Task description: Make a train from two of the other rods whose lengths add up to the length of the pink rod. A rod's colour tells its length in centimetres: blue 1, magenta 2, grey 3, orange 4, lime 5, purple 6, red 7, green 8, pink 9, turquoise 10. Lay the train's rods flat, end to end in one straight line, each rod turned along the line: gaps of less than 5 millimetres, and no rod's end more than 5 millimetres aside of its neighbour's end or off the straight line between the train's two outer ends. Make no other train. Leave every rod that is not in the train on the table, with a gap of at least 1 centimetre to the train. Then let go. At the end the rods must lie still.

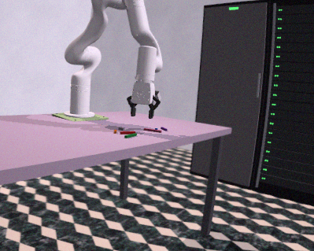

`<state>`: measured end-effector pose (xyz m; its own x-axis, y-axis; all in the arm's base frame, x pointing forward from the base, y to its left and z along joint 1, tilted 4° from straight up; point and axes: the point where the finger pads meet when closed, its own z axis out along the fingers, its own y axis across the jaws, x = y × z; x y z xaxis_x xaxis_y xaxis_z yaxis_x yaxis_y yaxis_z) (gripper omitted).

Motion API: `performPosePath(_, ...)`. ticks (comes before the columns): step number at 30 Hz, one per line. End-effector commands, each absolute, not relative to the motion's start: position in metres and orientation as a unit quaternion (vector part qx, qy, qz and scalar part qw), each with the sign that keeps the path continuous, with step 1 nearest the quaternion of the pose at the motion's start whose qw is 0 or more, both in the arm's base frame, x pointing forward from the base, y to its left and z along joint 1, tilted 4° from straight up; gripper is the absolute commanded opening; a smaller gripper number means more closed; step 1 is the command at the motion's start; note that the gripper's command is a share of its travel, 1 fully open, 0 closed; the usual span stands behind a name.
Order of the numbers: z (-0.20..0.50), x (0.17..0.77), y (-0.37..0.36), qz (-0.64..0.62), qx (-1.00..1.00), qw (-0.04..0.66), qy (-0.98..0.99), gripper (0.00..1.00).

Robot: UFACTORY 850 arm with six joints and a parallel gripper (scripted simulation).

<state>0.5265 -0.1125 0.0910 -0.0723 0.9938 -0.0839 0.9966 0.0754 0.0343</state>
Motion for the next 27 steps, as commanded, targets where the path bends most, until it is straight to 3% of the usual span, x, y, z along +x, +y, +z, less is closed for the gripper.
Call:
performPosePath(1,0.092,0.528,-0.109,-0.008,0.636,0.032,0.771,1.0)
performPosePath(12,0.091,0.529,-0.096,-0.014,0.472,0.03,0.881,1.0)
performPosePath(27,0.091,0.529,-0.094,-0.015,0.455,0.029,0.89,1.0)
